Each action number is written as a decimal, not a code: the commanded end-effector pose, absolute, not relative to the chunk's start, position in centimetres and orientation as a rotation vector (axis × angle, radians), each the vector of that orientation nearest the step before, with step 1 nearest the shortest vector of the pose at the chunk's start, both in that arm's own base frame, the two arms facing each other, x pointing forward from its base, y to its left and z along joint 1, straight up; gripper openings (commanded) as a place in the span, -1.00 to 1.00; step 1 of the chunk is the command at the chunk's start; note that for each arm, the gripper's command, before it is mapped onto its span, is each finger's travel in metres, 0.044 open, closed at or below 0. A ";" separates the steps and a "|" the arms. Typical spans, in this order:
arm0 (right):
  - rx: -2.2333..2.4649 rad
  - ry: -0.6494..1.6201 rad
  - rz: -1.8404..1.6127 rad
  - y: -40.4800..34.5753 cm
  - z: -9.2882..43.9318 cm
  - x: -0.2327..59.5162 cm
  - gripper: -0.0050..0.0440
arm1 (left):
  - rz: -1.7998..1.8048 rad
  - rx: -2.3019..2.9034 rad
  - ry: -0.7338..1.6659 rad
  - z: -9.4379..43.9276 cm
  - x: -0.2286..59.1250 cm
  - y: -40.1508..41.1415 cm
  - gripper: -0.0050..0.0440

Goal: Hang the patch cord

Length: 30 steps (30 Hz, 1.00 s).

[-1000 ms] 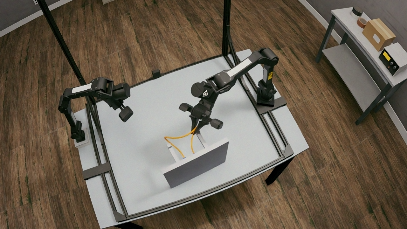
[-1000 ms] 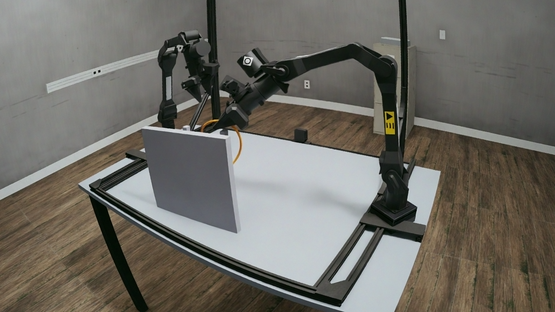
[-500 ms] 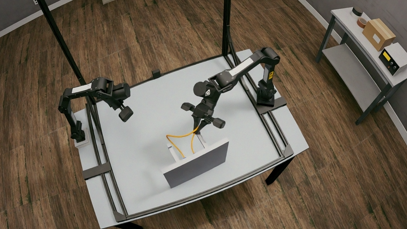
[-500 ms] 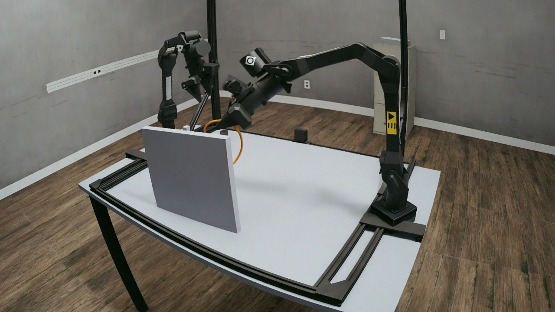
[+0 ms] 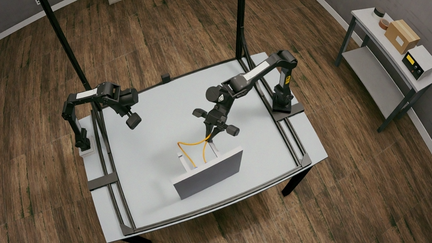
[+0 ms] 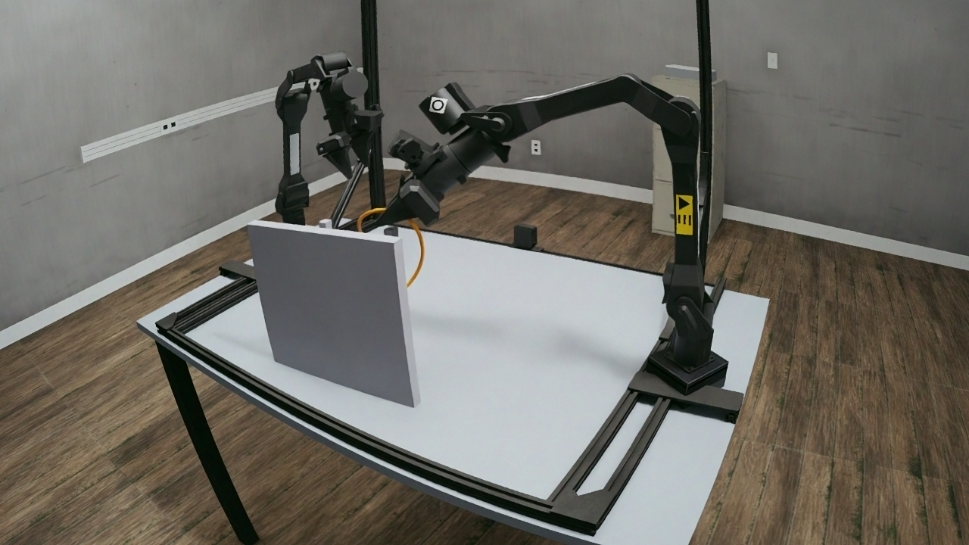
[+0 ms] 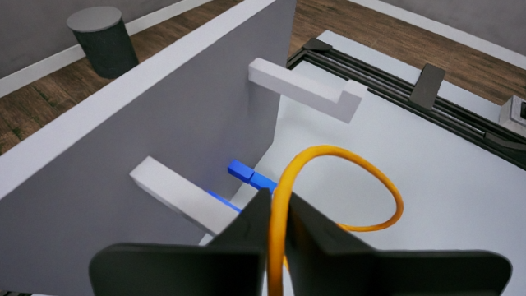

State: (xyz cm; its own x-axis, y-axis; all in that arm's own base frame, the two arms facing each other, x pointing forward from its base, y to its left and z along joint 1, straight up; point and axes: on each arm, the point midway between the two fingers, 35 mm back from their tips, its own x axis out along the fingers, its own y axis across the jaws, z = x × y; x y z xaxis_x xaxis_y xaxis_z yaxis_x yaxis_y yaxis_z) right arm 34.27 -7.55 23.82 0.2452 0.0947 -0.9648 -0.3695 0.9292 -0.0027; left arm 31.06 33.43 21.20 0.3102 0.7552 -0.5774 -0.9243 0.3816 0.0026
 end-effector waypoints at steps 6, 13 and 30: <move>-0.258 1.270 0.315 -7.5 24.5 33.9 1.00 | 1.139 -0.357 0.505 22.7 30.7 33.3 -0.70; -0.258 1.270 0.315 -7.5 24.5 33.9 1.00 | 1.140 -0.361 0.503 22.6 30.6 33.3 -0.70; -0.258 1.270 0.315 -7.5 24.5 33.9 1.00 | 1.142 -0.374 0.491 22.5 30.0 33.2 -0.70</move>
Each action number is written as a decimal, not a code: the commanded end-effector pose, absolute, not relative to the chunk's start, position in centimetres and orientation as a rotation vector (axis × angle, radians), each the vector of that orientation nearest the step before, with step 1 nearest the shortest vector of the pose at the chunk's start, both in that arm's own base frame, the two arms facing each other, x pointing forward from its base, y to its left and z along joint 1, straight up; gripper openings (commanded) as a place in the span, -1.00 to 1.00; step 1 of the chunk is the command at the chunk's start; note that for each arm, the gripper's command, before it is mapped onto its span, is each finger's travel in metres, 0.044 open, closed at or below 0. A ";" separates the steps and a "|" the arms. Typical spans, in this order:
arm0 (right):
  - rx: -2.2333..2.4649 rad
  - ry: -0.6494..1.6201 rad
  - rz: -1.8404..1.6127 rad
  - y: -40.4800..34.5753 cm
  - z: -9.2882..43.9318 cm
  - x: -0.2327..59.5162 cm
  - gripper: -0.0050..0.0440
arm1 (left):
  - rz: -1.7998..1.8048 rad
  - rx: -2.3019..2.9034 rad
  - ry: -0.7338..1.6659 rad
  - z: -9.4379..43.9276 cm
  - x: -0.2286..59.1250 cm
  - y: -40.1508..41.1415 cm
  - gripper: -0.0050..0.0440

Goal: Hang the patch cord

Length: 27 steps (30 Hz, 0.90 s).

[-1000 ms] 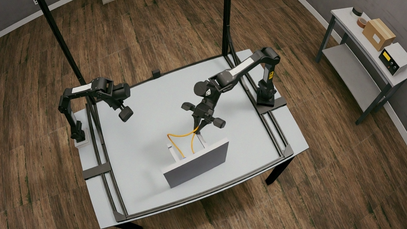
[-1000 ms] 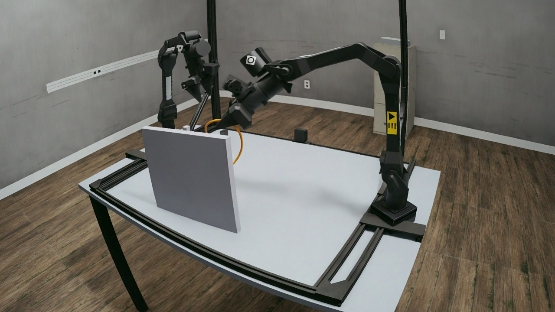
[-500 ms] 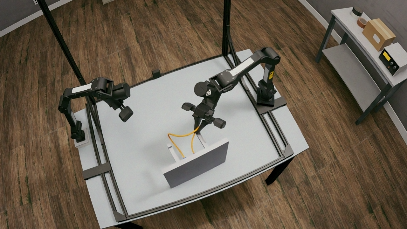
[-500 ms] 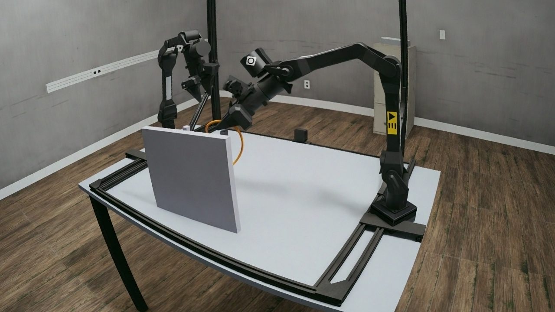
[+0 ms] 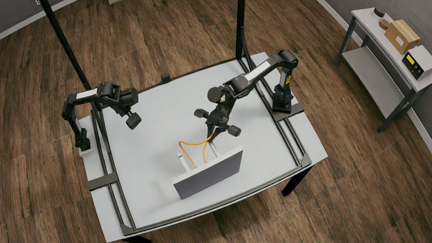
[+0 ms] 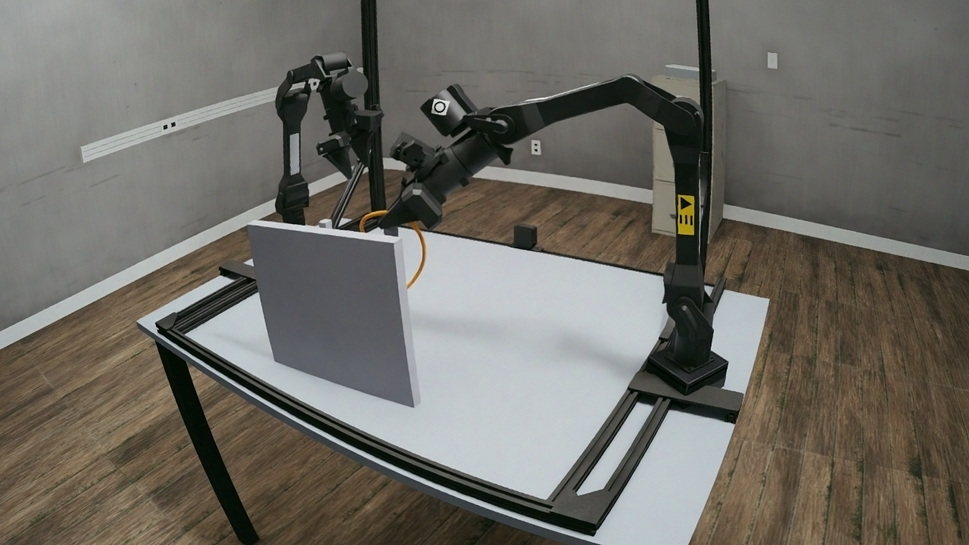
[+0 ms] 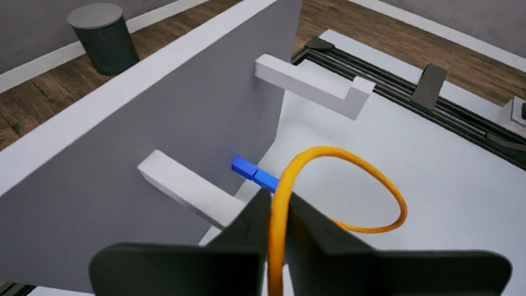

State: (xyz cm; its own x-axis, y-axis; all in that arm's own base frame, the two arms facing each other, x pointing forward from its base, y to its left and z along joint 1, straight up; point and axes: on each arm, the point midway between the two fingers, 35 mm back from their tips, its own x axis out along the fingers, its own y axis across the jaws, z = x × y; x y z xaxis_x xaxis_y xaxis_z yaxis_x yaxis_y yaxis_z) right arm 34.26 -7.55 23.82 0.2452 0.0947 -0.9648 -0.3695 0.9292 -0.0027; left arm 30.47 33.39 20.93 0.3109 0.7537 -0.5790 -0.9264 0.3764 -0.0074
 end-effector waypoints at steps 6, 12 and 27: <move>-0.258 1.270 0.315 -7.5 24.5 33.9 1.00 | 1.143 -0.378 0.487 22.4 29.8 33.2 -0.70; -0.258 1.270 0.315 -7.5 24.5 33.9 1.00 | 1.145 -0.386 0.479 22.4 29.4 33.1 -0.70; -0.258 1.270 0.315 -7.5 24.5 33.9 1.00 | 1.149 -0.405 0.459 22.1 28.4 33.0 -0.70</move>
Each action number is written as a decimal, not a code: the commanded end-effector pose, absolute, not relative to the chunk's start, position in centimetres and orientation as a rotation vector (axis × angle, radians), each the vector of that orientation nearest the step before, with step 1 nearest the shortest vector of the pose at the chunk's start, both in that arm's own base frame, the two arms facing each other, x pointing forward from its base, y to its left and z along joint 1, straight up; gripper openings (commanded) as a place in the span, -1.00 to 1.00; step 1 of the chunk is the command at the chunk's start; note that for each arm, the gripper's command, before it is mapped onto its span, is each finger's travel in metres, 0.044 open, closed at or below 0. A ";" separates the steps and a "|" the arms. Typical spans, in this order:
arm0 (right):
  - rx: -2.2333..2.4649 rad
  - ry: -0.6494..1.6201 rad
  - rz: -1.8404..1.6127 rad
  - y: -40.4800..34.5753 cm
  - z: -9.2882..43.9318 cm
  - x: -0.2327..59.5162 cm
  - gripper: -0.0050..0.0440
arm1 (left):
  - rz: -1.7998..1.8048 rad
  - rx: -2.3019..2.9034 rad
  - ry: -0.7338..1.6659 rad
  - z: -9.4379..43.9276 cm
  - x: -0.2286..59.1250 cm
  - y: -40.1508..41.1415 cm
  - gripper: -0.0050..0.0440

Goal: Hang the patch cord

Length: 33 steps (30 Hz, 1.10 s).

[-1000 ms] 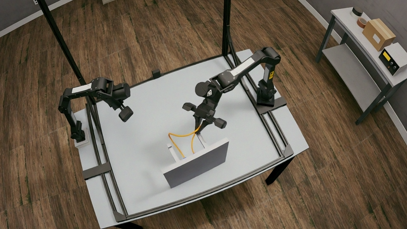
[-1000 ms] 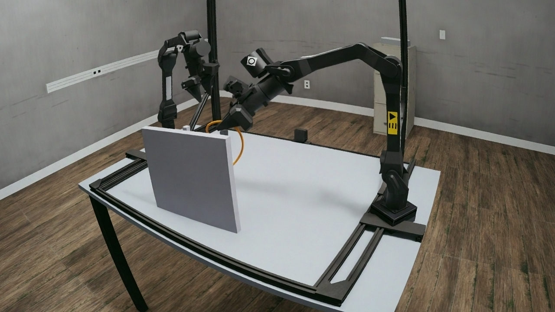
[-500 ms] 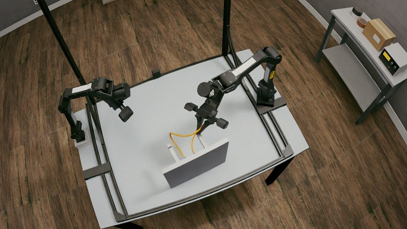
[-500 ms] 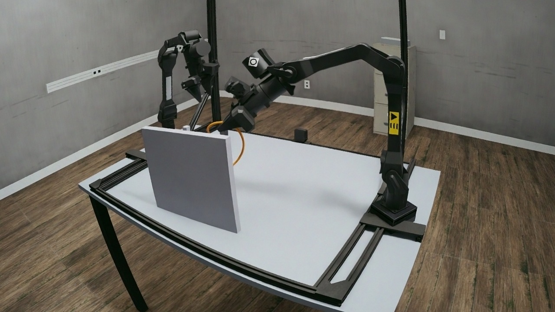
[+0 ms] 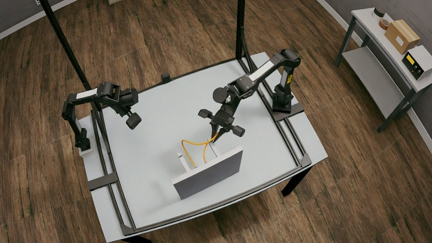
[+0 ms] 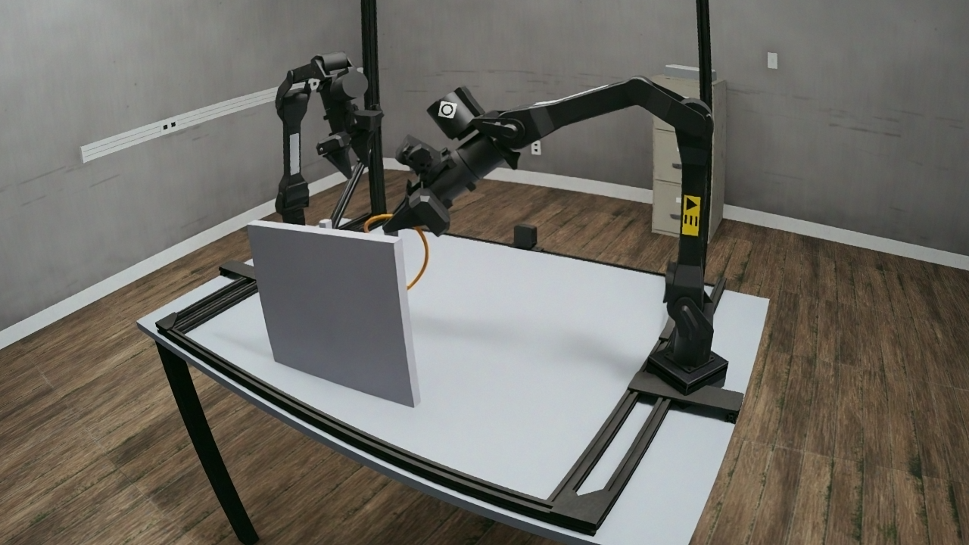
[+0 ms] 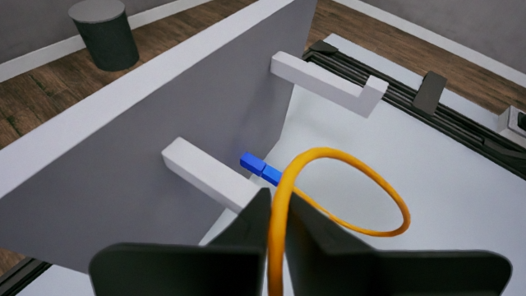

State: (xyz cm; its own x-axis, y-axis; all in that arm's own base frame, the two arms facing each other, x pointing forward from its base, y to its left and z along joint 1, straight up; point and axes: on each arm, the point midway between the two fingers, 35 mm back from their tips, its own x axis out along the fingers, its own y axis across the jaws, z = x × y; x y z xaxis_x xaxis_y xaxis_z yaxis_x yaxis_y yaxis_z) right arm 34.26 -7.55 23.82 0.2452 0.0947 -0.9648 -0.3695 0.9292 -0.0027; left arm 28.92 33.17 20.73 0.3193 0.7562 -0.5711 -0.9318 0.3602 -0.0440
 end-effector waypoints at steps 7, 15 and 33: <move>-0.258 1.270 0.315 -7.5 24.5 33.9 1.00 | 1.151 -0.415 0.448 22.0 27.8 32.9 -0.70; -0.258 1.270 0.315 -7.5 24.5 33.9 1.00 | 1.148 -0.392 0.467 21.6 27.6 32.6 -0.70; -0.258 1.270 0.315 -7.5 24.5 33.9 1.00 | 1.143 -0.362 0.498 20.6 27.2 32.1 -0.70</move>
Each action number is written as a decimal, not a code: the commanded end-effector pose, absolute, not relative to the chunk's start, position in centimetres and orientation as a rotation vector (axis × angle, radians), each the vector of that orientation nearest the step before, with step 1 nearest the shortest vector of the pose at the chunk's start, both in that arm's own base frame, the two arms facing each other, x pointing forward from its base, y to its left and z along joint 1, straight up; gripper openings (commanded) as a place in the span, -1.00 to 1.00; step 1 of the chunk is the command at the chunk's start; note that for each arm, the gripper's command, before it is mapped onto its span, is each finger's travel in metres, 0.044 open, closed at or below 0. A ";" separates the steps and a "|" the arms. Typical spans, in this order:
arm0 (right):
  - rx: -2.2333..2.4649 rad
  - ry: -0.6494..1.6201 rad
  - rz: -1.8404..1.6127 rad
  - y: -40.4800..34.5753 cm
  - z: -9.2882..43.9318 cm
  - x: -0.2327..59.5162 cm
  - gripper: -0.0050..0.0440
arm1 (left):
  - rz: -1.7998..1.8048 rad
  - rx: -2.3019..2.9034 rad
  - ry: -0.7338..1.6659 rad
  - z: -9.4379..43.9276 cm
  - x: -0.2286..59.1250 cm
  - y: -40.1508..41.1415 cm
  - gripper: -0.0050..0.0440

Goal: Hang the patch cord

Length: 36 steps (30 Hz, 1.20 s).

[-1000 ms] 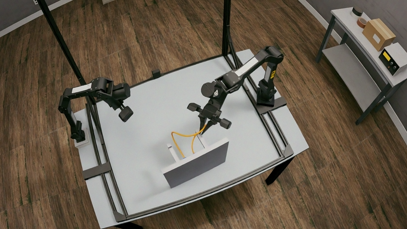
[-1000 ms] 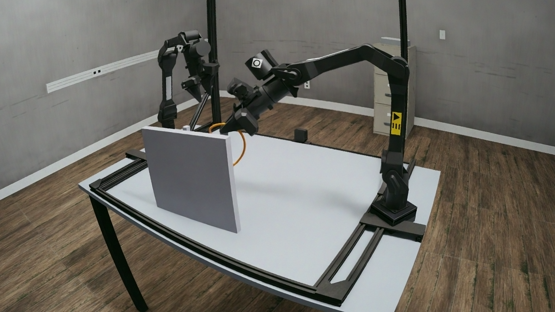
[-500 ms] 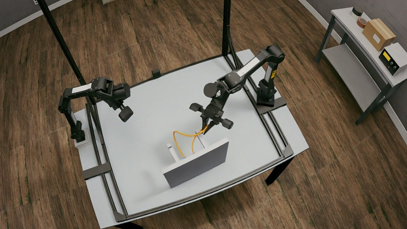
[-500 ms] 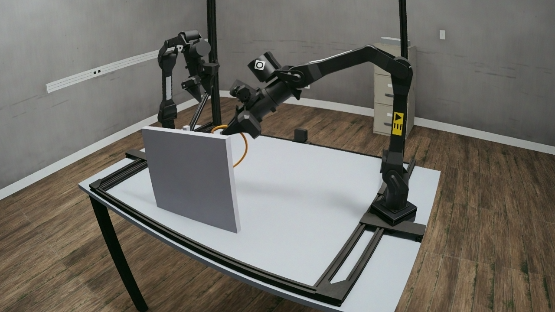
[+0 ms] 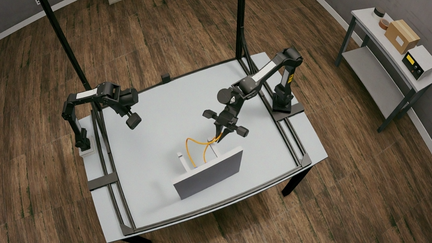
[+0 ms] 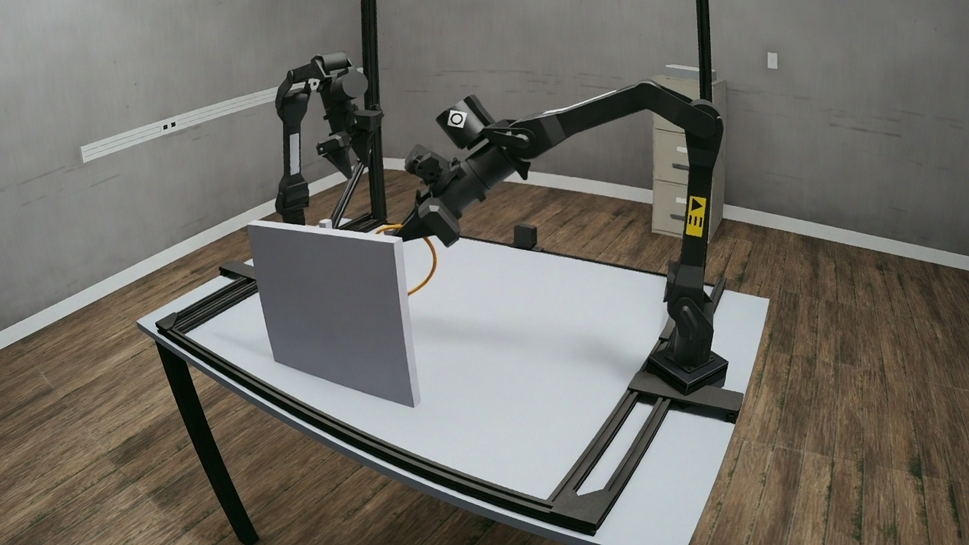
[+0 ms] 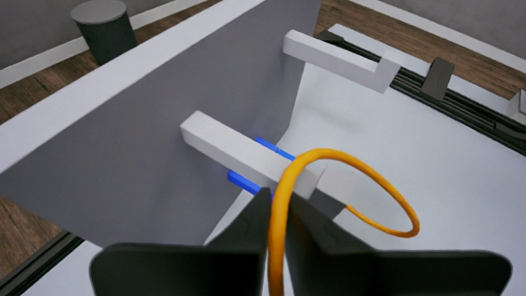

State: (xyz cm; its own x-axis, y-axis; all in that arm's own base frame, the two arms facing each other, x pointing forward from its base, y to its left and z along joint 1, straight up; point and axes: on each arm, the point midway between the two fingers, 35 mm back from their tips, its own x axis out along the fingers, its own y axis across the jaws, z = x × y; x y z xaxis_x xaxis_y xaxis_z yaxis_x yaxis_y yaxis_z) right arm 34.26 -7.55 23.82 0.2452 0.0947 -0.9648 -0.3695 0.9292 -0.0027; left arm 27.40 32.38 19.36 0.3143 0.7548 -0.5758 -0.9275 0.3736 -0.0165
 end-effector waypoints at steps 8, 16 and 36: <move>-0.258 1.270 0.315 -7.5 24.5 33.9 1.00 | 1.141 -0.354 0.507 20.3 27.0 32.0 -0.70; -0.258 1.270 0.315 -7.5 24.5 33.9 1.00 | 1.141 -0.352 0.509 20.2 27.0 31.9 -0.70; -0.258 1.270 0.315 -7.5 24.5 33.9 1.00 | 1.141 -0.352 0.510 20.1 26.9 31.9 -0.70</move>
